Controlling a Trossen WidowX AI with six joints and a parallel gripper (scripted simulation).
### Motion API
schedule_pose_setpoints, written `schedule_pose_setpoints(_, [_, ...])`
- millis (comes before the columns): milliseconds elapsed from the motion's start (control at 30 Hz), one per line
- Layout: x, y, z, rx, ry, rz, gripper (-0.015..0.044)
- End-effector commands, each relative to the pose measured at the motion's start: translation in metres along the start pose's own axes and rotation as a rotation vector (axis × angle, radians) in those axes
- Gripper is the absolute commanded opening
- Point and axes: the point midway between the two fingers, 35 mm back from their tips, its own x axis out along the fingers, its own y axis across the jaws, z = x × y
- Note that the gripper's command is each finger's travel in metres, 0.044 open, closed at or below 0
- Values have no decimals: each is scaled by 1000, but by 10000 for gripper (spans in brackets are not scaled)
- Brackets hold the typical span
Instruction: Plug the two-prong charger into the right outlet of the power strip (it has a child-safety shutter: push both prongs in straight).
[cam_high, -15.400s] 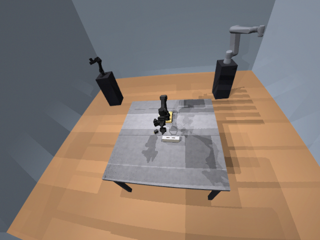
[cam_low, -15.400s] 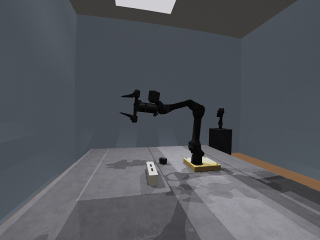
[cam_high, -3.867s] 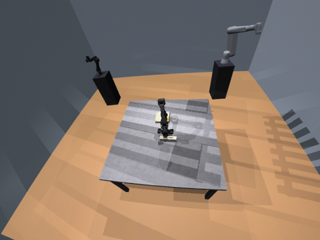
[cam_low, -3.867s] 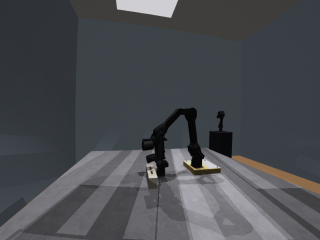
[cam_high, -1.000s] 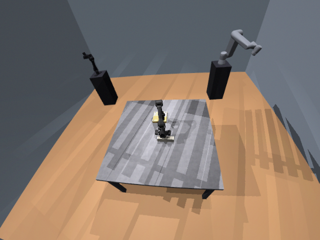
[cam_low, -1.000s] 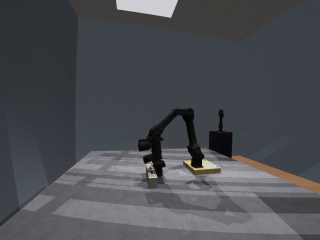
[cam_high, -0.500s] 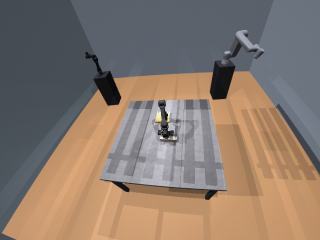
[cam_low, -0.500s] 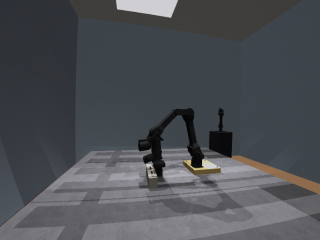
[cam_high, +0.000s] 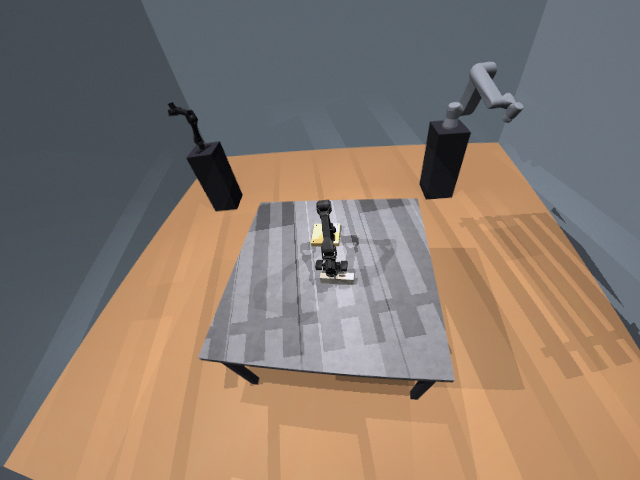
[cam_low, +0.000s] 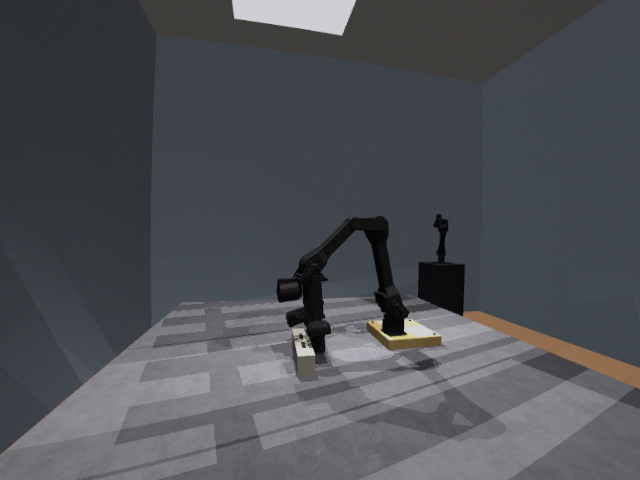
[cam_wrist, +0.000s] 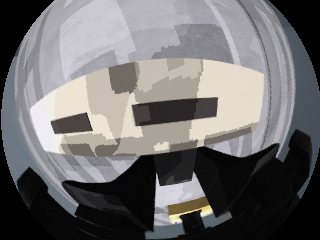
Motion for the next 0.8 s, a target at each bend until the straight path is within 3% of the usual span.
schedule_pose_setpoints(0, [-1, -1, 6, 3, -25, -3, 0])
schedule_pose_setpoints(767, [0, 0, 0, 0, -1, 0, 0])
